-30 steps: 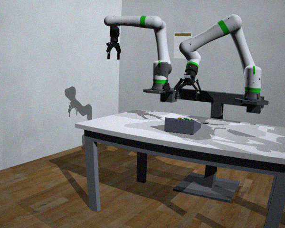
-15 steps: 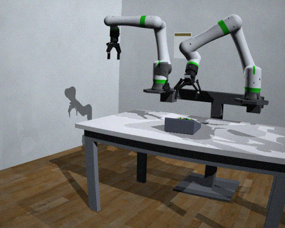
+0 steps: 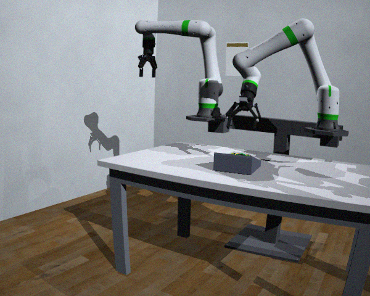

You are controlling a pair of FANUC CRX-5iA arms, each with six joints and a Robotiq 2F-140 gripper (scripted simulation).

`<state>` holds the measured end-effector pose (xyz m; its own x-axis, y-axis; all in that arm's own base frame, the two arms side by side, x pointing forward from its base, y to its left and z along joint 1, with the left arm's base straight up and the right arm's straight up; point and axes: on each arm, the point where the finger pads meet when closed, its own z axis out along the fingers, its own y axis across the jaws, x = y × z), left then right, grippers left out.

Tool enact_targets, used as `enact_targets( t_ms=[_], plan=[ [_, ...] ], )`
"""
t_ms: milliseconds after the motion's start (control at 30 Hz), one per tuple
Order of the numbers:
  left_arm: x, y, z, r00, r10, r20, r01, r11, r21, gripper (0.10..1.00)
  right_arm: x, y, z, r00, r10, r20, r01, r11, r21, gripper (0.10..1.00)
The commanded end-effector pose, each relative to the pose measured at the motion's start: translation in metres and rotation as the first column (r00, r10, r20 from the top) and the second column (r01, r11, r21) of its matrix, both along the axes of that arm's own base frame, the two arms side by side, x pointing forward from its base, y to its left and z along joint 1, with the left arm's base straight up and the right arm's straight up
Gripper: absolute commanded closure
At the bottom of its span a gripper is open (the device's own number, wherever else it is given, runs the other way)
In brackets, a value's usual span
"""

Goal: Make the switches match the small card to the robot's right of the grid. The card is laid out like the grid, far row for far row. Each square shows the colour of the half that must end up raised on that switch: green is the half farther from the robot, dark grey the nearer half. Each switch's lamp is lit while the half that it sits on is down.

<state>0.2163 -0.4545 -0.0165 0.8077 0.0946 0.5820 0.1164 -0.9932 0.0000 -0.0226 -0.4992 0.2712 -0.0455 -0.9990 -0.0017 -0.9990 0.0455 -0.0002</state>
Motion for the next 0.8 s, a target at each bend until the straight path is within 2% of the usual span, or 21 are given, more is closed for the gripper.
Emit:
enact_targets(
  t_ms=[0, 200, 267, 400, 467, 767],
  plan=[
    [0.000, -0.001, 0.001, 1.000, 0.000, 0.000, 0.000, 1.000, -0.001, 0.098, 0.000, 0.000, 0.001, 1.000, 0.000, 0.000, 0.000, 1.000, -0.002, 0.098],
    [0.000, -0.001, 0.001, 1.000, 0.000, 0.000, 0.000, 1.000, -0.001, 0.098, 0.000, 0.000, 0.001, 1.000, 0.000, 0.000, 0.000, 1.000, -0.002, 0.098],
    [0.002, -0.005, -0.005, 1.000, 0.000, 0.000, 0.000, 1.000, -0.001, 0.098, 0.000, 0.000, 0.001, 1.000, 0.000, 0.000, 0.000, 1.000, -0.002, 0.098],
    [0.022, -0.043, -0.058, 1.000, 0.000, 0.000, 0.000, 1.000, -0.001, 0.098, 0.000, 0.000, 0.001, 1.000, 0.000, 0.000, 0.000, 1.000, -0.002, 0.098],
    [0.027, -0.055, -0.072, 1.000, 0.000, 0.000, 0.000, 1.000, -0.001, 0.098, 0.000, 0.000, 0.001, 1.000, 0.000, 0.000, 0.000, 1.000, -0.002, 0.098],
    [0.028, -0.055, -0.073, 1.000, 0.000, 0.000, 0.000, 1.000, -0.001, 0.098, 0.000, 0.000, 0.001, 1.000, 0.000, 0.000, 0.000, 1.000, -0.002, 0.098]
  ],
)
